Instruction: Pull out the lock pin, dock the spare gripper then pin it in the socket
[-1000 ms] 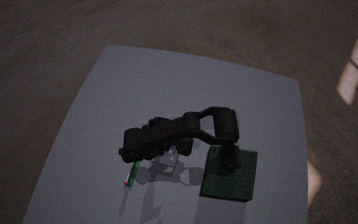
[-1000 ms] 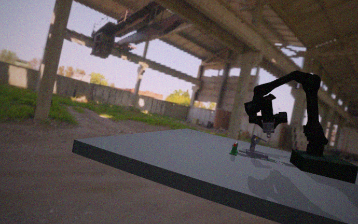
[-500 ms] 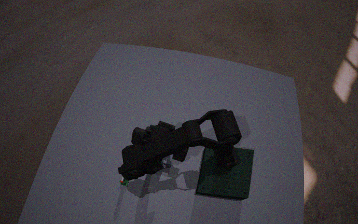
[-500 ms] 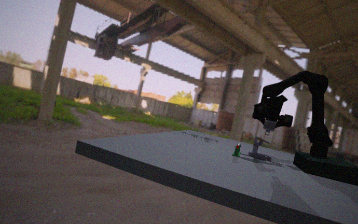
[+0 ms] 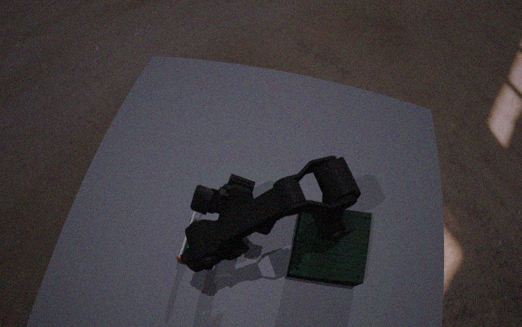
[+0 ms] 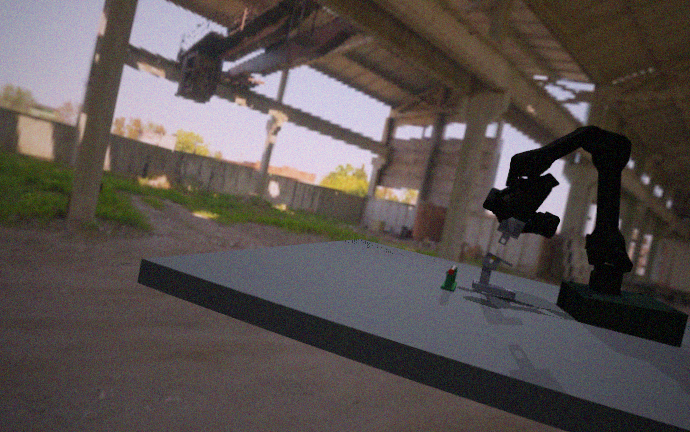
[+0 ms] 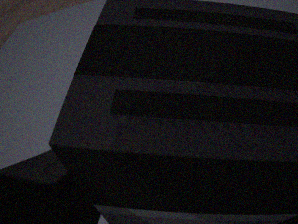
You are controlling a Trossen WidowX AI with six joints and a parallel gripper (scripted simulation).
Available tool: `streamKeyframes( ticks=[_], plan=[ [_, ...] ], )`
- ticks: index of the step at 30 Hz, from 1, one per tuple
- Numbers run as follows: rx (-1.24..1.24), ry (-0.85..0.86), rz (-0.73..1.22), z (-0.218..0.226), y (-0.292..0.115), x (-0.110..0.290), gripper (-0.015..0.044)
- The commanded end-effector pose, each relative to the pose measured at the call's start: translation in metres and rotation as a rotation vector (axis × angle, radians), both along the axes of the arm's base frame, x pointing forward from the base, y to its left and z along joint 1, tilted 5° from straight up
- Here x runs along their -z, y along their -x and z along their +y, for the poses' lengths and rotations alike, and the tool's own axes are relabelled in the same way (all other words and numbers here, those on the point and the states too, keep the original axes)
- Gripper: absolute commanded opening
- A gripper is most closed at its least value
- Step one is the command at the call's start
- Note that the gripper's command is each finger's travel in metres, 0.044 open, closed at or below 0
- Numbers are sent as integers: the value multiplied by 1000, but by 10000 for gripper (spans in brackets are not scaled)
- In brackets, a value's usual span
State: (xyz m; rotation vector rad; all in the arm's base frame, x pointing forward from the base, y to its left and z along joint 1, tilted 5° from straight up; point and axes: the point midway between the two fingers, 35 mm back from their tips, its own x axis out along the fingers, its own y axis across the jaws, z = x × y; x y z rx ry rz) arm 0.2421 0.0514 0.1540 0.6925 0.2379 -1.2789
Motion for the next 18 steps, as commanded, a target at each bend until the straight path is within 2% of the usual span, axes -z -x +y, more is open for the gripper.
streamKeyframes(
  ticks=[1,18],
  plan=[
    [-4,1,-14,-1,-3,5,0],
    [-3,-8,-17,2,-10,27,0]
  ],
)
